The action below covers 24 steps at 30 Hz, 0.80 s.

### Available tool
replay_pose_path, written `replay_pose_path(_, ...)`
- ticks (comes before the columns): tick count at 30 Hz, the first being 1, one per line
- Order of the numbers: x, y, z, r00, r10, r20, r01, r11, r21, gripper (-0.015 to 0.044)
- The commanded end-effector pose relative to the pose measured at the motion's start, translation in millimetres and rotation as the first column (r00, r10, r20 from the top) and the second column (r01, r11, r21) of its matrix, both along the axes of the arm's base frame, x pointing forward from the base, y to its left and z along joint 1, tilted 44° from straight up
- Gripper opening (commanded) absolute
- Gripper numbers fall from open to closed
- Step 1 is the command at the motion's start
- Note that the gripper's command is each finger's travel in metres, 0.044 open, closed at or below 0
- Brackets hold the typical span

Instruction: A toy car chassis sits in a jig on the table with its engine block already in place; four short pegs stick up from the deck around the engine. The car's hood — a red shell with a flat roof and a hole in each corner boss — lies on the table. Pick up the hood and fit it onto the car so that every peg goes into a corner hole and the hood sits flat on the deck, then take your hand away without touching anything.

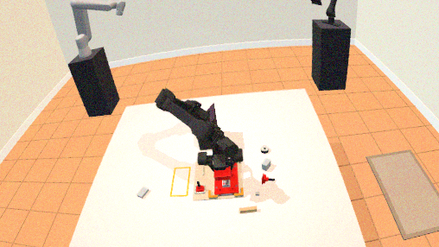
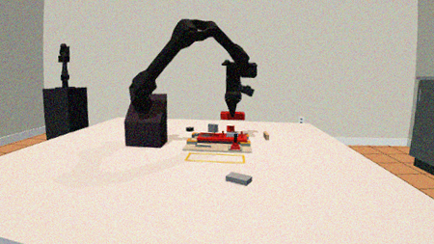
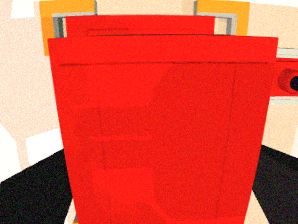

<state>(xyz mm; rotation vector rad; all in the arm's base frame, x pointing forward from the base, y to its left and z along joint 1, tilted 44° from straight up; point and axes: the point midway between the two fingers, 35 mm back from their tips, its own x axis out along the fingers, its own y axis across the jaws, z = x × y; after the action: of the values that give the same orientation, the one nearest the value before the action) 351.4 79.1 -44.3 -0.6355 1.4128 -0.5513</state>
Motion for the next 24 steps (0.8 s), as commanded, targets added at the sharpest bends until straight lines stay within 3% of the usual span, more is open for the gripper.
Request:
replay_pose_path(1,-1.7,2.5,-5.6,1.000,-0.014,0.000,0.014,1.000,0.000,0.0000)
replay_pose_path(14,2.7,-31.1,-41.7,1.000,-0.014,0.000,0.014,1.000,-0.003,0.0000)
replay_pose_path(24,3.9,-31.3,-42.7,1.000,-0.014,0.000,0.014,1.000,-0.003,0.0000)
